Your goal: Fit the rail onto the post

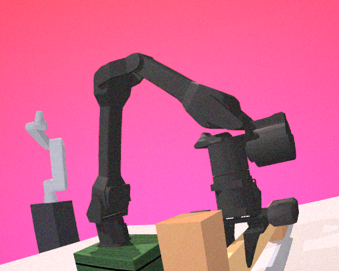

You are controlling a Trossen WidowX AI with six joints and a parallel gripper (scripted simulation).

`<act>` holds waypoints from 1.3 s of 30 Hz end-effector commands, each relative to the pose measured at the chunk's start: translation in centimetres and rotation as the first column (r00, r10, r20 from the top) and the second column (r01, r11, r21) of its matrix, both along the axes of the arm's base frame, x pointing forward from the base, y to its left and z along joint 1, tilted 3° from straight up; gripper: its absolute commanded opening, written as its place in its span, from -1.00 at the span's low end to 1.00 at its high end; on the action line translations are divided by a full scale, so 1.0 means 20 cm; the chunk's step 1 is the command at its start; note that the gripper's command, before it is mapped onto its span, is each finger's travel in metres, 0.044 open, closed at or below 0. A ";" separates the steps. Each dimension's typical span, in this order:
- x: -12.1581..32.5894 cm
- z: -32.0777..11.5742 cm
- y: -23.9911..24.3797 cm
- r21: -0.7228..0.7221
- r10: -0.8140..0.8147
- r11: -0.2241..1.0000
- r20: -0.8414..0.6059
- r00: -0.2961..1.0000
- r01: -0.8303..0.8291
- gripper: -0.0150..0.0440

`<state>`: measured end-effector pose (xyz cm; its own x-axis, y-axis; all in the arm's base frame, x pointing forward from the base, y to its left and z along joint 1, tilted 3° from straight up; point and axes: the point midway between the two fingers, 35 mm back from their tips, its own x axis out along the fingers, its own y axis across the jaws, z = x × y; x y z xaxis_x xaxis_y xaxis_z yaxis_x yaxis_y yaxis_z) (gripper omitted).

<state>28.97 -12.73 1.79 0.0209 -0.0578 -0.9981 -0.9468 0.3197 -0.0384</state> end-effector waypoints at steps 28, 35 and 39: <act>0.00 0.02 -0.02 -0.012 -0.002 1.000 0.001 1.000 0.002 -0.49; 0.00 0.02 -0.02 -0.012 -0.002 1.000 0.001 1.000 0.002 -0.49; -0.01 0.02 -0.02 -0.012 -0.002 1.000 0.001 1.000 0.002 -0.49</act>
<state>28.85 -12.90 1.87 0.0166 -0.0582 -0.9982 -0.9464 0.3212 -0.0344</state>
